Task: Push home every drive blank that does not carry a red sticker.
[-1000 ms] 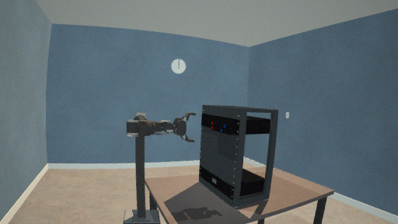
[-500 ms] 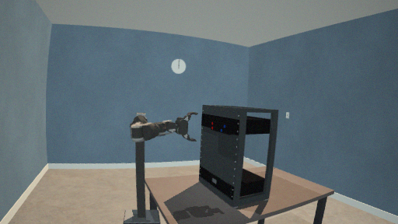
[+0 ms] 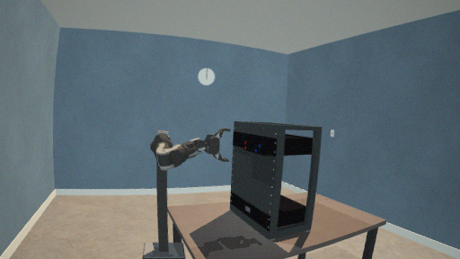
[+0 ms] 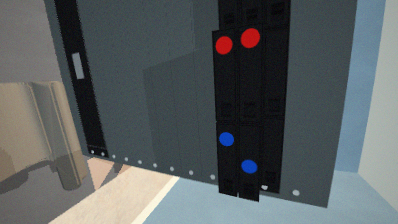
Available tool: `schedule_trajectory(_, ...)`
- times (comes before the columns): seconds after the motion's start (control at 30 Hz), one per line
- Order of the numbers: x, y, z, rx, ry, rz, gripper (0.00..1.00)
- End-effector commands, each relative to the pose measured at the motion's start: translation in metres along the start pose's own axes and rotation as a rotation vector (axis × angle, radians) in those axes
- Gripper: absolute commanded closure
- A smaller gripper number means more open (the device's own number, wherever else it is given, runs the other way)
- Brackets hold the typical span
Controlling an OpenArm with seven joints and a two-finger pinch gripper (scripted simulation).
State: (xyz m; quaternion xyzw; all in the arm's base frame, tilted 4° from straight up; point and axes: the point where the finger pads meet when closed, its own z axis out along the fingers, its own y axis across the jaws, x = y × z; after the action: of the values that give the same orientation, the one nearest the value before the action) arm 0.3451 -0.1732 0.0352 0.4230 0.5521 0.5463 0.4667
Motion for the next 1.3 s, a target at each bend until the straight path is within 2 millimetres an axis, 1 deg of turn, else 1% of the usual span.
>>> schedule_trajectory(0.0,-0.001,-0.001,0.002,0.013,-0.014,-0.012,0.00)
schedule_trajectory(0.27,0.009,0.001,0.016,0.013,-0.014,-0.012,0.00)
schedule_trajectory(0.7,0.040,0.009,0.058,0.015,-0.015,-0.011,0.00)
schedule_trajectory(0.77,0.040,0.009,0.058,0.015,-0.015,-0.011,0.00)
schedule_trajectory(1.07,0.055,0.013,0.078,0.015,-0.015,-0.011,0.00)
schedule_trajectory(1.27,0.059,0.014,0.084,0.015,-0.015,-0.011,0.00)
